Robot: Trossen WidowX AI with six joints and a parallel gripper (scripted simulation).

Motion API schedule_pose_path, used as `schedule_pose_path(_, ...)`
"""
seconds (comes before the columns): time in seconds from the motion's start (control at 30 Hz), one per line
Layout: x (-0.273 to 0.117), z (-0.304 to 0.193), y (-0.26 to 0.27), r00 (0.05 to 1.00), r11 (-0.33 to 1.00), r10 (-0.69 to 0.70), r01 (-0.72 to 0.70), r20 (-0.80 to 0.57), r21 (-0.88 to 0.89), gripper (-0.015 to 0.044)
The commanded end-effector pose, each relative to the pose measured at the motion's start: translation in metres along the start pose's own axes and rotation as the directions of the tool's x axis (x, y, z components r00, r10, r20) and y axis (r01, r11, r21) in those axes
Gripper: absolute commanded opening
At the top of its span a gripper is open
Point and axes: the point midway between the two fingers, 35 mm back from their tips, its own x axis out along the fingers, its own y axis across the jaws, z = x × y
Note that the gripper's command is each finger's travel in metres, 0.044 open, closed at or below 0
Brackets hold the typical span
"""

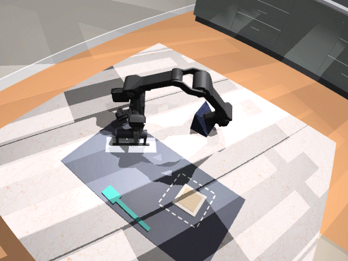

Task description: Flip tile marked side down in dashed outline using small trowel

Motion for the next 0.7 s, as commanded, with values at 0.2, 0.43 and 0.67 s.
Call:
schedule_pose_path(0.2, -0.033, 0.002, -0.001, 1.000, 1.000, -0.009, 0.009, 0.007, 0.003, 0.0300)
schedule_pose_path(0.43, -0.061, 0.000, 0.000, 1.000, 1.000, -0.005, 0.005, 0.004, -0.004, 0.0300)
schedule_pose_path(0.67, -0.103, -0.038, 0.043, 0.996, 0.999, -0.035, 0.036, 0.080, -0.001, 0.0300)
